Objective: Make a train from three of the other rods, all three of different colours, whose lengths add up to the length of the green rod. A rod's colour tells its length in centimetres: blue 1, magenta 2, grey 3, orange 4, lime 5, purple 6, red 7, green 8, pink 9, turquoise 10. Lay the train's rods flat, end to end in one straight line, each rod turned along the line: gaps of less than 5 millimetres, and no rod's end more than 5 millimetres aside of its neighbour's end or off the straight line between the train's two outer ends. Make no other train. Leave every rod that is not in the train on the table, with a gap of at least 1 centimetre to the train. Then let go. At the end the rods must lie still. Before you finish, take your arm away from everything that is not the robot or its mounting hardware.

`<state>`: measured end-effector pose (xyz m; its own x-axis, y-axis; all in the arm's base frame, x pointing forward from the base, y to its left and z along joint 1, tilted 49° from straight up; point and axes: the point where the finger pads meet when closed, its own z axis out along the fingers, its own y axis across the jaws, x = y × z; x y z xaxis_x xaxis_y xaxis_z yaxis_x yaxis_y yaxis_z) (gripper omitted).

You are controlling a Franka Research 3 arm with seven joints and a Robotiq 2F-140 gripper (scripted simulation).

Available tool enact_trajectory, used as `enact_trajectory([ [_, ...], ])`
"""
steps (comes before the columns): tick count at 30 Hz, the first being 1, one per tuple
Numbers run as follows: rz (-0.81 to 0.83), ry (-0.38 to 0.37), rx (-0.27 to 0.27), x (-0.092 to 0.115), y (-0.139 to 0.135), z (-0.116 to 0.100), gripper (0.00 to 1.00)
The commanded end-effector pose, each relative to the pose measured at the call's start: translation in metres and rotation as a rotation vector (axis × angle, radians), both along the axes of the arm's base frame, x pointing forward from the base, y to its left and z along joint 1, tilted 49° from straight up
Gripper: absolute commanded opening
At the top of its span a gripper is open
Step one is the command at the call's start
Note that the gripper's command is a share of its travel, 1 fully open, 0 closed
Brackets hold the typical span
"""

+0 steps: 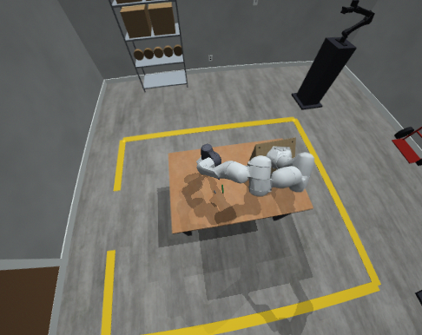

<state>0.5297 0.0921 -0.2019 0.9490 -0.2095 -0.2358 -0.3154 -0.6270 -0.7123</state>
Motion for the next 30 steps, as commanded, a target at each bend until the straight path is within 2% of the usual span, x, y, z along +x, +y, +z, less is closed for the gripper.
enact_trajectory([
  [1,0.002,-0.004,0.0,0.0003,0.0009,-0.0007,0.15],
  [30,0.002,-0.004,0.0,0.0003,0.003,-0.0026,0.15],
])
